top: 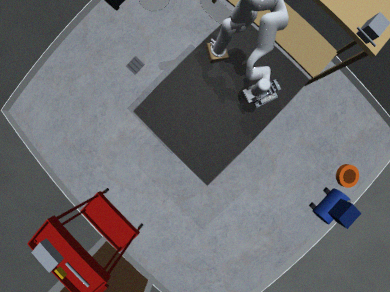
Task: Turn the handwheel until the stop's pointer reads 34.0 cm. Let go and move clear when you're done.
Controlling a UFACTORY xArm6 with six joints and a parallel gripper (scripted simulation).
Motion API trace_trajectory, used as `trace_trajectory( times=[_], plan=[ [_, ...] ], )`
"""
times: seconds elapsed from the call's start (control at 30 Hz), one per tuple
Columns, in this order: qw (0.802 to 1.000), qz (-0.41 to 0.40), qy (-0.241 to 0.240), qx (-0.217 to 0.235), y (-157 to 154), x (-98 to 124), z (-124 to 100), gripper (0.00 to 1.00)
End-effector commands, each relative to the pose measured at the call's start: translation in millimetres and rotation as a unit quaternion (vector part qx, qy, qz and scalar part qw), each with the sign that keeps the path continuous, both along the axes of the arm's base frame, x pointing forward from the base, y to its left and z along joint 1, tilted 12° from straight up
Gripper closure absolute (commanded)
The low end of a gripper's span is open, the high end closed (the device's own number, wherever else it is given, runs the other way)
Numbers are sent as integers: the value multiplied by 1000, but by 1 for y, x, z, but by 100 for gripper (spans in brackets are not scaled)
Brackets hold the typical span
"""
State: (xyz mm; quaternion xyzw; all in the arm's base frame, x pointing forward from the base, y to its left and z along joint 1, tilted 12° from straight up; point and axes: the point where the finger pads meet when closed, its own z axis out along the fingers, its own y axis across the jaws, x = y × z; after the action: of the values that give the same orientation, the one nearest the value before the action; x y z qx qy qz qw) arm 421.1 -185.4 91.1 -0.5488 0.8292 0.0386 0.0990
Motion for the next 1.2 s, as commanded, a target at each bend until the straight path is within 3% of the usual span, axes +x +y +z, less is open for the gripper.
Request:
trace_trajectory(
  times=[0.0,0.67,1.17],
  plan=[
    [1000,0,-2,-1,-3,5,3,94],
    [1000,0,-2,-1,-11,27,-3,94],
    [1000,0,-2,-1,-9,39,-31,94]
  ],
)
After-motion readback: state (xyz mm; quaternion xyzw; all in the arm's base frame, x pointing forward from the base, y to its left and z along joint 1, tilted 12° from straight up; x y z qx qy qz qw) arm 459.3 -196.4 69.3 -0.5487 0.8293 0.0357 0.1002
